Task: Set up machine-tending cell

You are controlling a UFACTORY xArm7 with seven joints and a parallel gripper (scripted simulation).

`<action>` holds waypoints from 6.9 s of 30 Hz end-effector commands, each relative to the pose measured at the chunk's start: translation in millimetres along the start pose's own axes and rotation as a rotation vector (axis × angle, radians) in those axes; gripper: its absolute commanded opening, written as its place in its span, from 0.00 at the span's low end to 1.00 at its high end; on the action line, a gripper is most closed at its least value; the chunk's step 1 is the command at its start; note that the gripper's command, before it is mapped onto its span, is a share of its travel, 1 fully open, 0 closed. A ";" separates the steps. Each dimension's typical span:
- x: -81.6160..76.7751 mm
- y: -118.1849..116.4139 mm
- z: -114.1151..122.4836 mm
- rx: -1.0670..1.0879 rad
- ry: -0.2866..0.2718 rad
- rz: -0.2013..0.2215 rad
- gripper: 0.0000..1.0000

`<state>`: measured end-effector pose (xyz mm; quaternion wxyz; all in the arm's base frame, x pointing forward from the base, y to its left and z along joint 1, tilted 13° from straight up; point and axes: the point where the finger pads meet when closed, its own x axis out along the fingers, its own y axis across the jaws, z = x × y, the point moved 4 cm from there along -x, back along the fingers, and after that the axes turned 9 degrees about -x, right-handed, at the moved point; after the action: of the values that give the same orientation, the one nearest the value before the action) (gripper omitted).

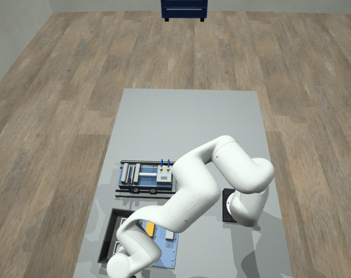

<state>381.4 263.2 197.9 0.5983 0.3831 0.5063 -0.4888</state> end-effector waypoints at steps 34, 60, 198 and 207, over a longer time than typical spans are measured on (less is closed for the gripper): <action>57.4 5.2 -26.3 0.001 0.001 0.002 0.00; 78.2 6.7 -35.7 0.001 0.001 0.002 0.00; 15.3 2.2 -7.4 0.001 0.001 0.002 0.69; -20.0 -0.4 8.6 0.001 0.001 0.002 0.69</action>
<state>381.8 262.7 202.2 0.5986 0.3819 0.5057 -0.4900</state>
